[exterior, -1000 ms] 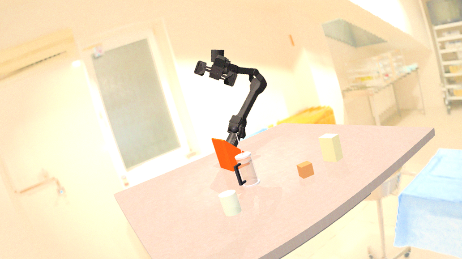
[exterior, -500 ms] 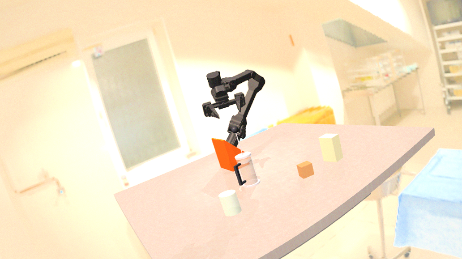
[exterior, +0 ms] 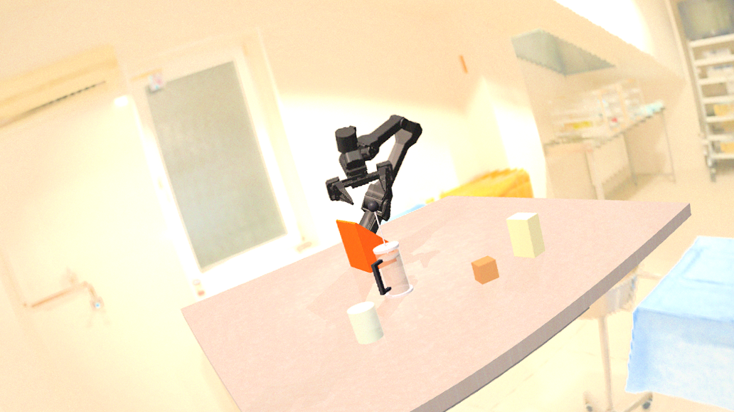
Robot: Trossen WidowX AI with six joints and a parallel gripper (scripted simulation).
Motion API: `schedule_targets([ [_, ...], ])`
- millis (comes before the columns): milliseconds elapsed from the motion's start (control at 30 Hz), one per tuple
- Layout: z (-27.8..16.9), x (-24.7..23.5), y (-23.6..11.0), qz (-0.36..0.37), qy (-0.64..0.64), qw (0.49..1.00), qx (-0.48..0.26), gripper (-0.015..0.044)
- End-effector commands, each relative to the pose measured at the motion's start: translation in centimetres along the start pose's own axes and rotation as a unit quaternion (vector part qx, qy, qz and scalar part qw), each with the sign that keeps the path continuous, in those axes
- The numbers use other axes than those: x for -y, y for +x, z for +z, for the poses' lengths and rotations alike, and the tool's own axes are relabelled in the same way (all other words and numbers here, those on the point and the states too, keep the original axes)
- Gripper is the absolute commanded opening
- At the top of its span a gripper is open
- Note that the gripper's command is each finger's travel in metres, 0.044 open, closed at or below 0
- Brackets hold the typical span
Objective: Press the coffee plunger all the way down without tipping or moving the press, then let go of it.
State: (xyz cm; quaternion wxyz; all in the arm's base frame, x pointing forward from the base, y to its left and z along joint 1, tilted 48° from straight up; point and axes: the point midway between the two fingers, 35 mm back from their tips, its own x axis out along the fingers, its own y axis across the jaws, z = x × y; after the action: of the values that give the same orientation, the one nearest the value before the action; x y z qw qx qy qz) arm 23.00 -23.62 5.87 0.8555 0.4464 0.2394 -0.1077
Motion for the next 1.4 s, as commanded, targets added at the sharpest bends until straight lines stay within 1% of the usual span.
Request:
schedule_targets([
  [0,-0.2,0.1,0.7,-0.001,0.002,1.000,-0.001,0.0440],
  [600,-0.2,0.0,3.4,0.000,0.002,1.000,0.000,0.0440],
  [1000,-0.2,0.0,3.4,0.000,0.002,1.000,0.000,0.0125],
  [1367,-0.3,0.0,3.4,-0.001,0.002,1.000,0.000,0.0119],
])
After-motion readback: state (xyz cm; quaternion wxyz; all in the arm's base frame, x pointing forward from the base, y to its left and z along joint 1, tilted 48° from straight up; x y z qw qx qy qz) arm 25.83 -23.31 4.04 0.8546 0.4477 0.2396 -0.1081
